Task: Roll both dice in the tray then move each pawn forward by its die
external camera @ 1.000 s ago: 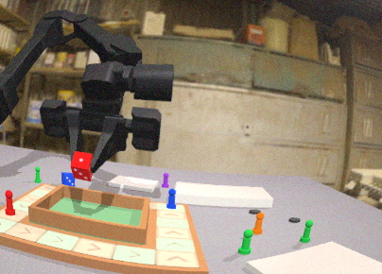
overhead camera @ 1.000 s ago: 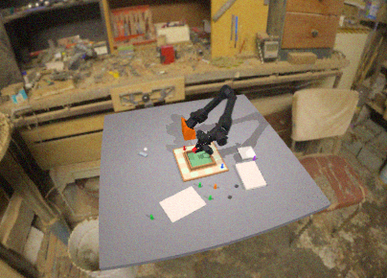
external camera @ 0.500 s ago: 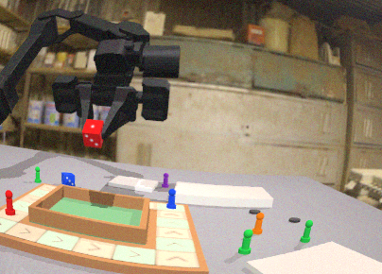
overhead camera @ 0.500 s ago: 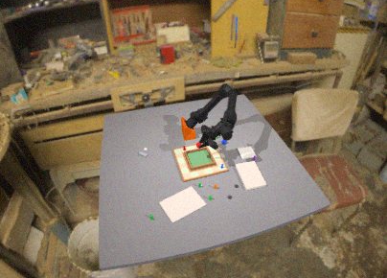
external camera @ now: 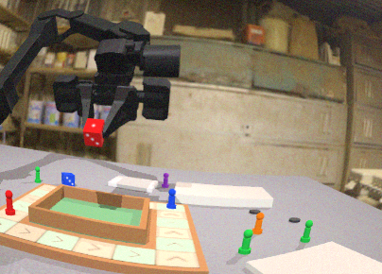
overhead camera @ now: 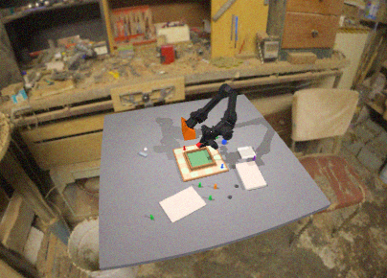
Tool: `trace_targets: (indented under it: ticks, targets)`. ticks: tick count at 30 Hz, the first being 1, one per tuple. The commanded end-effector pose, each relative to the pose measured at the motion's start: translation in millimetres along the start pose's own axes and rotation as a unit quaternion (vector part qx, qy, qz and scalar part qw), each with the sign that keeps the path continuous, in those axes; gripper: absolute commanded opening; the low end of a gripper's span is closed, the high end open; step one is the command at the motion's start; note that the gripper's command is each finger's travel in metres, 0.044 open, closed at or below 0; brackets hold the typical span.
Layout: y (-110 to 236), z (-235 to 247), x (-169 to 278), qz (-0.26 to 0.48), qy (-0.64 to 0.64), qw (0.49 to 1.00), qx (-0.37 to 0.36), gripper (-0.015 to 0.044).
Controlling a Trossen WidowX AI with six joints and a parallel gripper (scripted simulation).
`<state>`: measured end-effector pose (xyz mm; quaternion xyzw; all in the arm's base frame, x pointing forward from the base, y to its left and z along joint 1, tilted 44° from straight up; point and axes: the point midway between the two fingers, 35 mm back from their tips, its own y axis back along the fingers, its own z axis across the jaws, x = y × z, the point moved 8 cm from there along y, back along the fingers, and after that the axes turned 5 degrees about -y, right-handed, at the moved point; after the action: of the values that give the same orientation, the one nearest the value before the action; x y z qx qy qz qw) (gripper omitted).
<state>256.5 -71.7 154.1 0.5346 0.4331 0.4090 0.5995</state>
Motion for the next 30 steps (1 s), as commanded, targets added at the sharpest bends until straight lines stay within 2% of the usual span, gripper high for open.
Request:
trace_targets:
  ticks: [1,6,14,18,23,25,28,30]
  targets:
    - [0,0,0,0.0,0.0,1.0,0.0,0.0]
    - [0,0,0,0.0,0.0,1.0,0.0,0.0]
    - [0,0,0,0.0,0.0,1.0,0.0,0.021]
    - [24,3,-27,-0.004,0.002,1.0,-0.001,0.0315]
    - [24,3,-30,0.004,0.004,1.0,0.003,0.044]
    - [9,5,-35,0.068,0.017,0.997,0.032,0.044]
    - [-22,6,-48,0.229,0.026,0.971,0.065,0.044]
    - [-40,7,-59,0.335,0.017,0.94,0.057,0.044]
